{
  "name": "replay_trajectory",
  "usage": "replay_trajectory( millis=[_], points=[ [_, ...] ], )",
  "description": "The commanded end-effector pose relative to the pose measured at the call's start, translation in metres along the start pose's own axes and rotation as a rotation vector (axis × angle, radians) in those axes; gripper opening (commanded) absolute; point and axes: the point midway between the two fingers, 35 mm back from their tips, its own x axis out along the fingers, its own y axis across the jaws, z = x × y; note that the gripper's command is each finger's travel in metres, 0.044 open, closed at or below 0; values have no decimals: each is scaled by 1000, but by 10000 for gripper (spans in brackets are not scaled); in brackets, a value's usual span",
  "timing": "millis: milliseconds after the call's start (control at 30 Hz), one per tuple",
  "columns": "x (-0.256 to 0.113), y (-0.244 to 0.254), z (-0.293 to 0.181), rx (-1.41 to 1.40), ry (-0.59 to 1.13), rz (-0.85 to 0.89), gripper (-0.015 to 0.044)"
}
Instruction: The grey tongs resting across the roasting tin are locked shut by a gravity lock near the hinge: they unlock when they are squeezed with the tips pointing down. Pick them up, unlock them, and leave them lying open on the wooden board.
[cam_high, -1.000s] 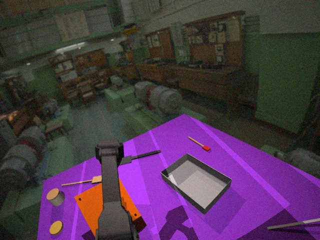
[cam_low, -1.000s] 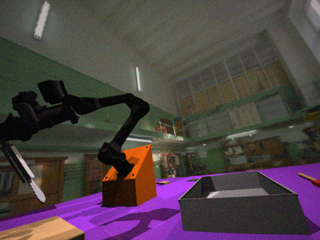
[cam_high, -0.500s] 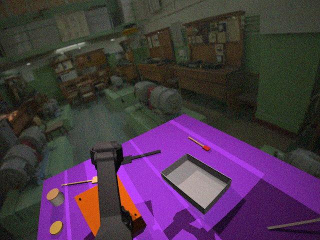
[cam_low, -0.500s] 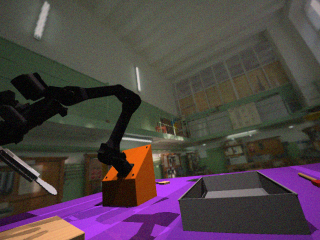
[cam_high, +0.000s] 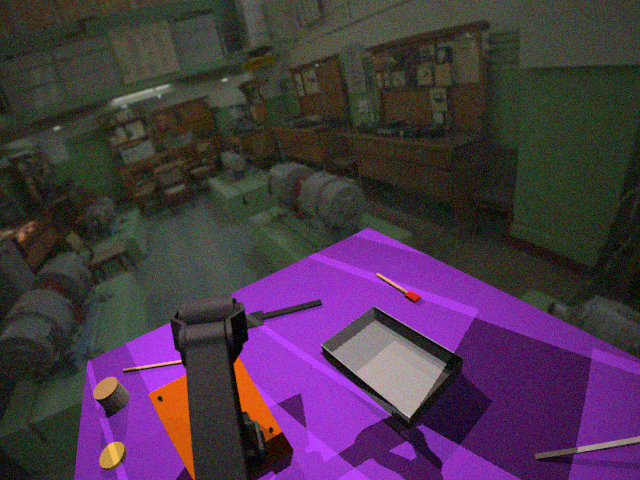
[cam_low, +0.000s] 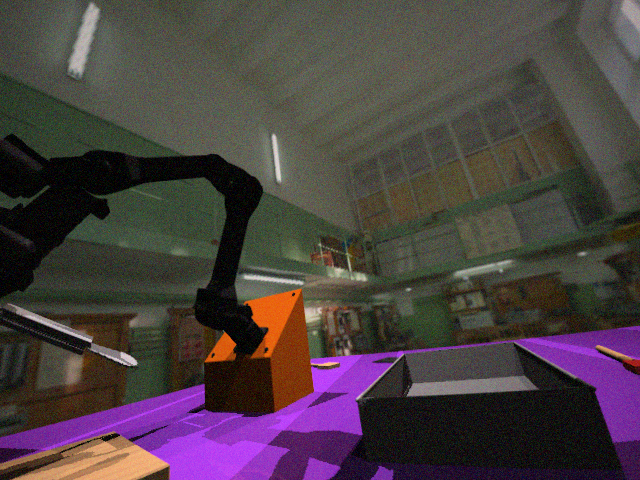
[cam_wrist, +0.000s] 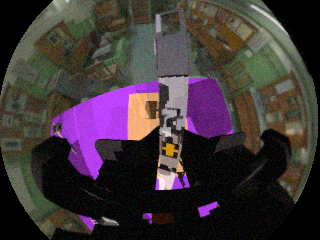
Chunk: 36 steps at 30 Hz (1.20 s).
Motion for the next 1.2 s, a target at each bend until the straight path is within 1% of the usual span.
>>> replay_trajectory(
  millis=[0, 800, 1167],
  points=[
    [5, 1, -1, -4, 64, 7, -150],
    [20, 6, -17, -13, 495, 41, -150],
    [22, 6, -18, -13, 506, 42, -150]
  ],
)
